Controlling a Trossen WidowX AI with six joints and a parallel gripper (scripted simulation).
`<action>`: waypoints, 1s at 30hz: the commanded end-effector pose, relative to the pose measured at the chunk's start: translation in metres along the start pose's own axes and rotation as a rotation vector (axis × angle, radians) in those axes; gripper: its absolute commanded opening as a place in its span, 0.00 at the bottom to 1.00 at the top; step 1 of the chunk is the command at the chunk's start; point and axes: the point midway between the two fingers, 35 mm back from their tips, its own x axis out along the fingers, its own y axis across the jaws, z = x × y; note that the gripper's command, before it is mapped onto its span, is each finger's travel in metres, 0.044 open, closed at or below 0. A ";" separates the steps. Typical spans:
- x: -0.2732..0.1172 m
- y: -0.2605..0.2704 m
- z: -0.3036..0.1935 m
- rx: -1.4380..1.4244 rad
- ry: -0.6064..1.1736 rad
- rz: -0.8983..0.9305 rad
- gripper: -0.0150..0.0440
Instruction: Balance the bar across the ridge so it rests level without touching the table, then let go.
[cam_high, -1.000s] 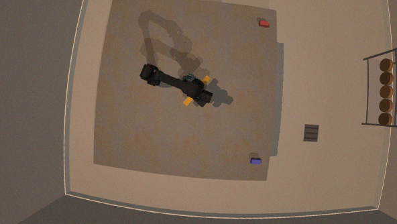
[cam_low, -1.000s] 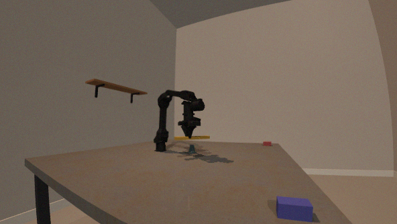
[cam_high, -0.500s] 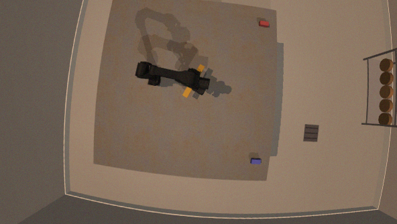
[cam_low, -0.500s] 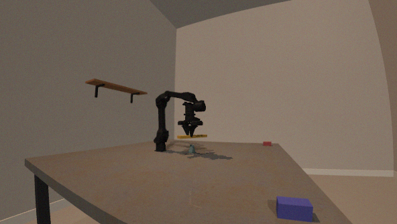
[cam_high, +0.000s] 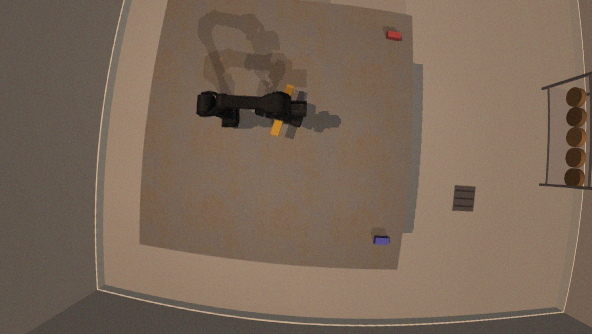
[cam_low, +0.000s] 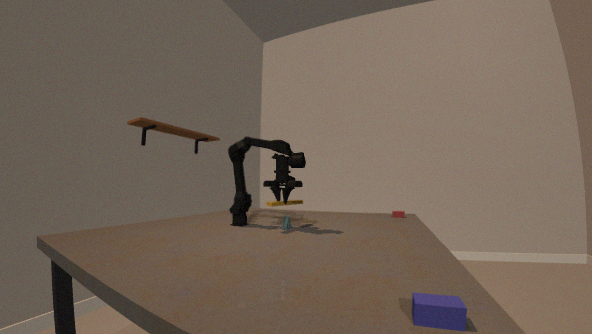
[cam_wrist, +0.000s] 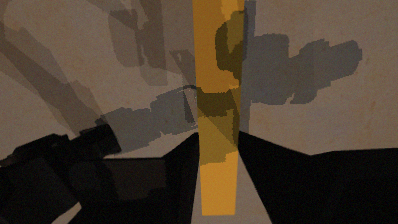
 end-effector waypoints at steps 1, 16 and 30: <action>0.003 0.003 0.001 -0.014 -0.001 -0.005 0.25; 0.026 0.002 0.002 -0.019 -0.001 -0.005 0.25; 0.043 0.001 0.001 -0.022 -0.001 -0.005 0.25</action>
